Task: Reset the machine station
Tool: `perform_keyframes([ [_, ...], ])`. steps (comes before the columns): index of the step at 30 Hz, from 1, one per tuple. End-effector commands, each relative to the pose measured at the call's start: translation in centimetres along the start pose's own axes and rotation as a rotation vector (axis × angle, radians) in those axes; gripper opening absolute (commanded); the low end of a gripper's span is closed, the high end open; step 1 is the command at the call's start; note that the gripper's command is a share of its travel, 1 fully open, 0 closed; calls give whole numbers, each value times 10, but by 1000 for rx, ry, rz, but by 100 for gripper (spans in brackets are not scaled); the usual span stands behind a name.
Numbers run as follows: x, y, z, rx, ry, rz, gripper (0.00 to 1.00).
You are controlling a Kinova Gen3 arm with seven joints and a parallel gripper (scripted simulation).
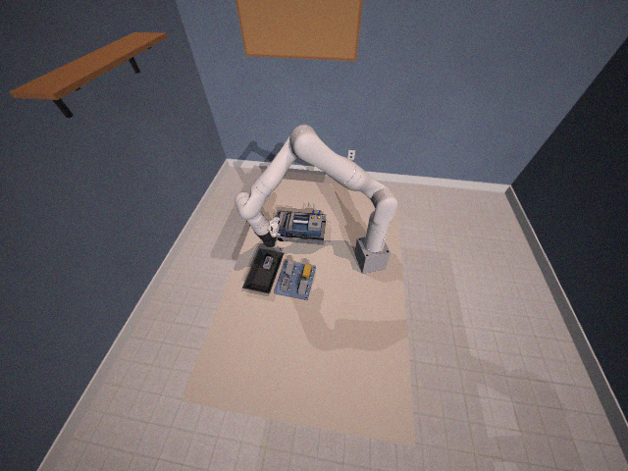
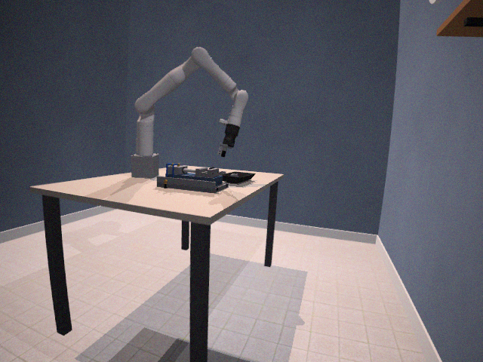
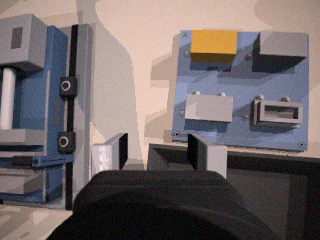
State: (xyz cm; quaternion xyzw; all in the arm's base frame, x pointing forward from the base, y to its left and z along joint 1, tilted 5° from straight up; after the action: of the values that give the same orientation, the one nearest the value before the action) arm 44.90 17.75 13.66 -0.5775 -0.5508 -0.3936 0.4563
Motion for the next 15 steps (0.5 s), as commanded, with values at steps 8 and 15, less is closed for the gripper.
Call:
perform_keyframes([
  [8,40,-31,53,31,153,-112,100],
  [15,49,-40,68,35,199,-135,100],
])
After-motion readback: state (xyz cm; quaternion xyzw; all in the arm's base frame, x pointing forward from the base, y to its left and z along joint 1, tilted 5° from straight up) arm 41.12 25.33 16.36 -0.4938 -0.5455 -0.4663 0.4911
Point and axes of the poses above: the point where the finger pads meet when closed, its own x axis back along the fingers, its own z axis across the jaws, y = z × x, the point moved 10 cm from there along x, back along the fingers, and after that the axes turned 5 degrees about -x, right-handed, at the moved point
